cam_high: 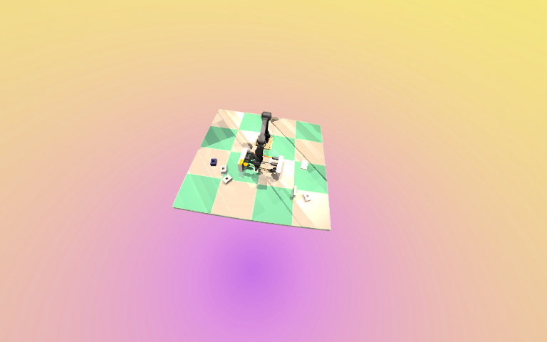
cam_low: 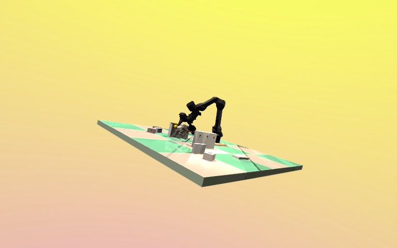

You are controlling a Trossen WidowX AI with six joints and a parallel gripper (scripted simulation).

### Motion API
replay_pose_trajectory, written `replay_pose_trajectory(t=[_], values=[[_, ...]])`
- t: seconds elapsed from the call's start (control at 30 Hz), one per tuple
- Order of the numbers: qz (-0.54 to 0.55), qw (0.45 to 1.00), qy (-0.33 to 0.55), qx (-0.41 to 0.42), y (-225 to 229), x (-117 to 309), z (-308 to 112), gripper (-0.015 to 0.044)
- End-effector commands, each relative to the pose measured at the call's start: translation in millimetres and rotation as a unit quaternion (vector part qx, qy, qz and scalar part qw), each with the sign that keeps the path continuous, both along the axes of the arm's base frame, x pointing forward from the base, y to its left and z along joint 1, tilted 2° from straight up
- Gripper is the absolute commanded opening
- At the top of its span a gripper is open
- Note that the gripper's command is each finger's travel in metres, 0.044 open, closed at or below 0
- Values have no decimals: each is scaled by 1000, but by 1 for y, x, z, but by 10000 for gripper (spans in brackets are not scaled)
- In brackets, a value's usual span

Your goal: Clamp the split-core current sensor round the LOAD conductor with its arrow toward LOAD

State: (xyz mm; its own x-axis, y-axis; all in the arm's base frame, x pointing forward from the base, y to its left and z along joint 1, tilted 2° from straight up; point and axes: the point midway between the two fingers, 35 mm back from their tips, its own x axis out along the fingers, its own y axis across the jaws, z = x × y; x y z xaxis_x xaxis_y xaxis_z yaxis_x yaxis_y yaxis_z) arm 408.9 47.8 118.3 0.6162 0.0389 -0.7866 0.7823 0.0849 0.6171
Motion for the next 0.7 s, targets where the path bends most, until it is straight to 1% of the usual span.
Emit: replay_pose_trajectory(t=[0.0,0.37,0.4,0.67], values=[[-2,1000,-19,1,0,13,-1,440],[-2,1000,-19,1,0,13,-1,440],[0,1000,0,0,0,0,0,433],[0,1000,0,0,0,0,0,380]])
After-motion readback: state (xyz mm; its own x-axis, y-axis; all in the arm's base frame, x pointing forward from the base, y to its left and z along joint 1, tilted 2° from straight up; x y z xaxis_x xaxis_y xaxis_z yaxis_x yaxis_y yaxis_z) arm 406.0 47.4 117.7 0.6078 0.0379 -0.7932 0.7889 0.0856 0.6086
